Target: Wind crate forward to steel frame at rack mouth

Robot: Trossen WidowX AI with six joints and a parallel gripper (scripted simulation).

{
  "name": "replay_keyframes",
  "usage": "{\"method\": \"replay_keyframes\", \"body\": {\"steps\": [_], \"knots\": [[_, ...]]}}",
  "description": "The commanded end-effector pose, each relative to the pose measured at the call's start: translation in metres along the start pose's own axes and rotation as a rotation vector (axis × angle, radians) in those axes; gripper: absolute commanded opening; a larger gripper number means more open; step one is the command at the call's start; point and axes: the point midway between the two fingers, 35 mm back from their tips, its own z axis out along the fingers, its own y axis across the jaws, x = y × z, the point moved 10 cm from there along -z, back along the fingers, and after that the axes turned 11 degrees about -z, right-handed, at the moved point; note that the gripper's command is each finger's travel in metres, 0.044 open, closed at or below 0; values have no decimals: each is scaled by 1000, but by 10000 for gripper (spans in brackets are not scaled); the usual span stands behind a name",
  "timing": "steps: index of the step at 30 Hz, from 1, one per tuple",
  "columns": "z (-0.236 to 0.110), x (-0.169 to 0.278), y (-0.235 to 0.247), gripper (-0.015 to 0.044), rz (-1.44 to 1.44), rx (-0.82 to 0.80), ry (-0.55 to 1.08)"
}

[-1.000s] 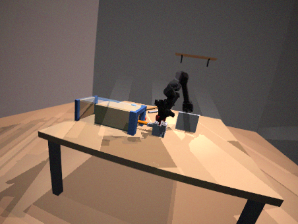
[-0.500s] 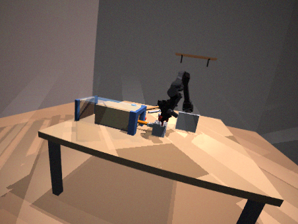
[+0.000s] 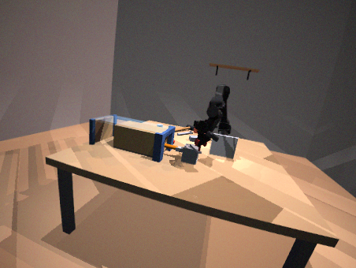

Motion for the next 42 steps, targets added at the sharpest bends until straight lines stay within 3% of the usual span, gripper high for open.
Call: {"method": "replay_keyframes", "body": {"steps": [1, 42], "knots": [[-5, 13, 4, 0, -18, -4, 16], [-28, 66, -10, 0, -22, -4, 20]]}}
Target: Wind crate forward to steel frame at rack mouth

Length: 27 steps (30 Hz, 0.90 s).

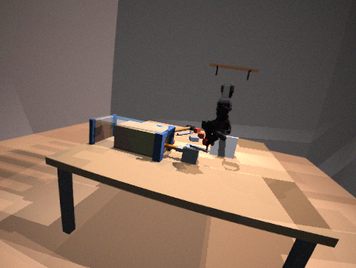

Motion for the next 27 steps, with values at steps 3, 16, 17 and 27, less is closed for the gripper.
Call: {"method": "replay_keyframes", "body": {"steps": [3, 16, 17, 27], "knots": [[-5, 16, -5, 0, -19, 6, 19], [-11, 30, -17, 0, -20, 7, 20], [-11, 30, -18, 0, -20, 7, 20], [-15, 39, -28, 0, -21, 8, 21]]}}
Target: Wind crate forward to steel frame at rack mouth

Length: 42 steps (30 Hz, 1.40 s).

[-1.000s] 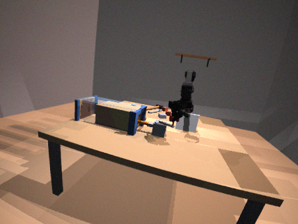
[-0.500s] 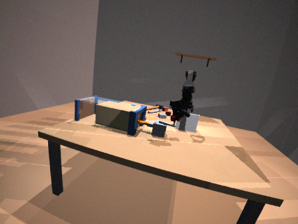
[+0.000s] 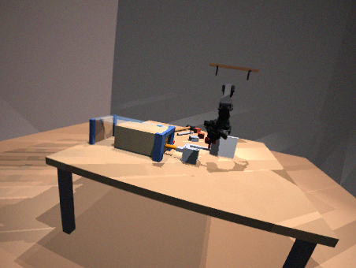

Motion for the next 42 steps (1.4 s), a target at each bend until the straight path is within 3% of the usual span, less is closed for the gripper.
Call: {"method": "replay_keyframes", "body": {"steps": [1, 18, 35, 42], "knots": [[-2, 9, -6, 0, -15, 7, 11], [-6, 19, -34, 0, 2, -7, 5], [-6, 19, -35, 440, 3, -7, 6], [-23, 9, -35, 440, 3, -7, 6]]}}
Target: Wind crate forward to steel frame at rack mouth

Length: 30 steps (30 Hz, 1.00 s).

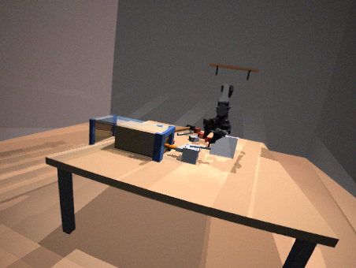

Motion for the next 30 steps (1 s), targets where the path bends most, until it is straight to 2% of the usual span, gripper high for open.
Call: {"method": "replay_keyframes", "body": {"steps": [1, 5, 12, 19, 24, 30], "knots": [[-23, -13, 0, 440, 8, -9, -12], [-55, -25, -4, 440, 8, -10, -12], [-59, -25, -4, 440, 8, -10, -12], [-114, -14, -21, 440, 6, -9, -9], [-106, -23, -19, 440, 5, -6, 1], [-96, -86, -24, 440, 21, -18, 140]]}}
